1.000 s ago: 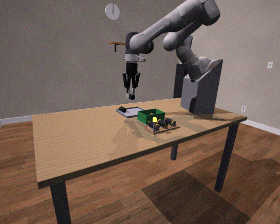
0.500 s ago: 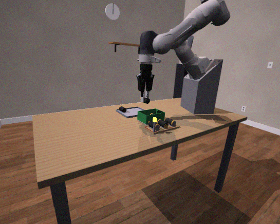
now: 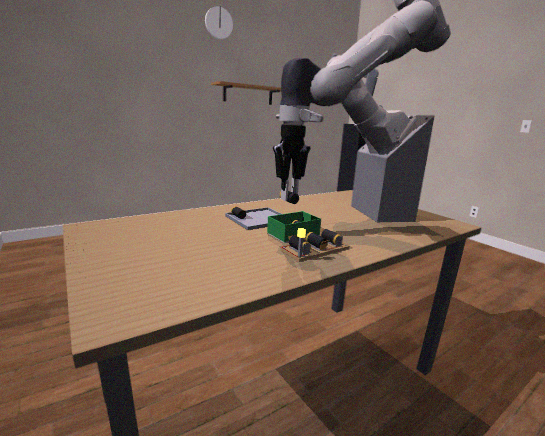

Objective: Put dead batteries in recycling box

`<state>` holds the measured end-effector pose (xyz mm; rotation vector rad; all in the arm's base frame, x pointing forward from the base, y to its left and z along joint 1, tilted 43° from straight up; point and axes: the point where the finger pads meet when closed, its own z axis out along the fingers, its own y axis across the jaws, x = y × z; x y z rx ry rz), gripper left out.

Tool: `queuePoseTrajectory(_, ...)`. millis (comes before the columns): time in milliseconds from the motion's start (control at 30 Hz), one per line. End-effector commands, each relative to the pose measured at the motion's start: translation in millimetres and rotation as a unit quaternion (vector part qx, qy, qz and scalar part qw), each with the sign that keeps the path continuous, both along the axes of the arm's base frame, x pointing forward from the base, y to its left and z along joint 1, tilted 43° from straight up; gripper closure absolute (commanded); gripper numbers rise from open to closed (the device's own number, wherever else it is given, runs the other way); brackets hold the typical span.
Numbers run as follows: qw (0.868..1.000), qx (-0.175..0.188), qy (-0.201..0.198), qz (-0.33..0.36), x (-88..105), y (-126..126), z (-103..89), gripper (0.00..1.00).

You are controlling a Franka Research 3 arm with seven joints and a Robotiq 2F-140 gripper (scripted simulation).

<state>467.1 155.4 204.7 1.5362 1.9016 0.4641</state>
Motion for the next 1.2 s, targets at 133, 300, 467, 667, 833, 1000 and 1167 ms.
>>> queuePoseTrajectory(133, 0.998, 0.043, -0.01, -0.049, 0.1, -1, 1.0, 0.84)
queuePoseTrajectory(300, 0.998, 0.043, -0.01, -0.05, 0.1, -1, 1.0, 0.84)
queuePoseTrajectory(467, 0.998, 0.043, -0.01, -0.05, 2.8, -1, -1.9, 0.84)
queuePoseTrajectory(667, 0.998, 0.043, -0.01, -0.05, 33.7, -7, -35.3, 0.84)
queuePoseTrajectory(833, 0.998, 0.043, -0.01, -0.05, 34.1, -7, -35.8, 0.84)
queuePoseTrajectory(1000, 0.998, 0.043, -0.01, -0.05, 34.1, -7, -35.8, 0.84)
queuePoseTrajectory(1167, 0.998, 0.043, -0.01, -0.05, 34.1, -7, -35.8, 0.84)
